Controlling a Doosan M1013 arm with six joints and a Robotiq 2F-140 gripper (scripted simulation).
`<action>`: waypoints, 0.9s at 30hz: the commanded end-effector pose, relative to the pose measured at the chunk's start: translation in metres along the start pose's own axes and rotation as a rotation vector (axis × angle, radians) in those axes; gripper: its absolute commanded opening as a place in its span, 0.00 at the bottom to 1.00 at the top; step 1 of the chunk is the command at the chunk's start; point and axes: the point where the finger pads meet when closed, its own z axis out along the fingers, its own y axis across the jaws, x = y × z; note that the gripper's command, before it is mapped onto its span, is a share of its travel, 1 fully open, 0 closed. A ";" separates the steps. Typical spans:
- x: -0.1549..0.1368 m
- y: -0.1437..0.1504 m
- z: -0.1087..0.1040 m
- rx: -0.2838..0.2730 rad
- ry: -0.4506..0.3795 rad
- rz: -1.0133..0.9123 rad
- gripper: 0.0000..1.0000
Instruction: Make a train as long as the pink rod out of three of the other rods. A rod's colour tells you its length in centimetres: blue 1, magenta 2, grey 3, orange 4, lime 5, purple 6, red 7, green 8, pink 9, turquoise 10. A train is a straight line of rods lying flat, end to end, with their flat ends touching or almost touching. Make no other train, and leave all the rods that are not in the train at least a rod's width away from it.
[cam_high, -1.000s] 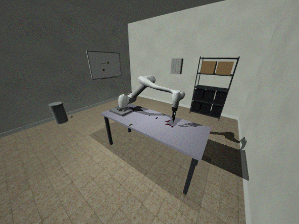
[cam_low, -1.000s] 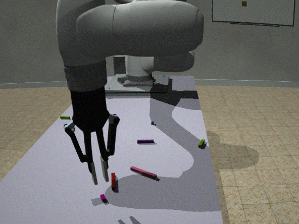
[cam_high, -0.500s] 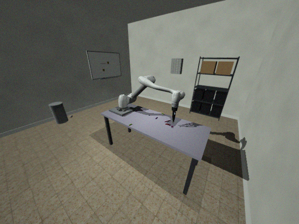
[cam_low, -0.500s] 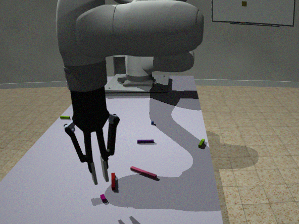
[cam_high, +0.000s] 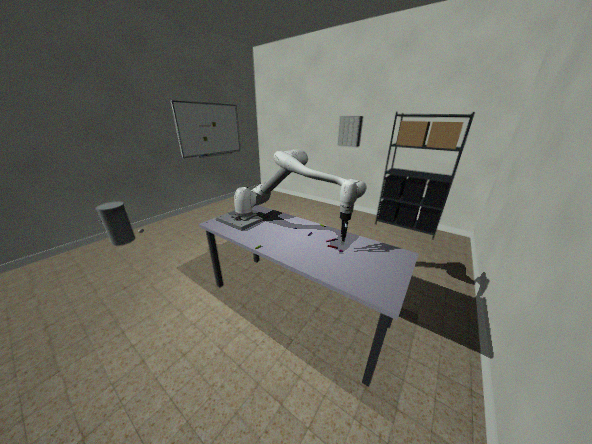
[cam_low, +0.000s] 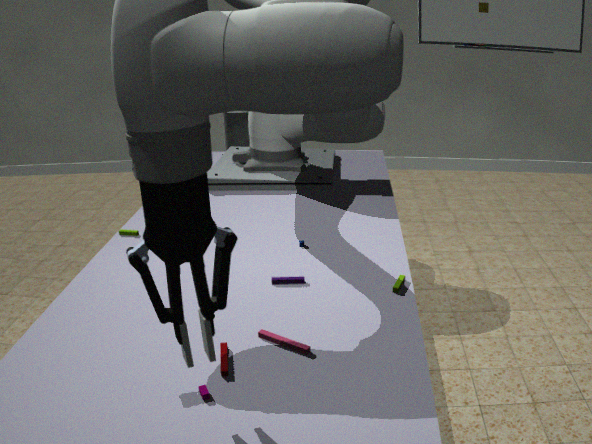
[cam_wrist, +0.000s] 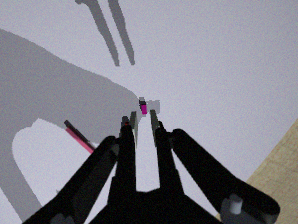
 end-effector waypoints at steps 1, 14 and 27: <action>0.000 0.000 0.001 0.000 0.000 0.000 0.23; 0.001 0.000 0.014 0.000 0.000 0.000 0.23; 0.001 0.001 0.033 0.000 0.000 0.000 0.23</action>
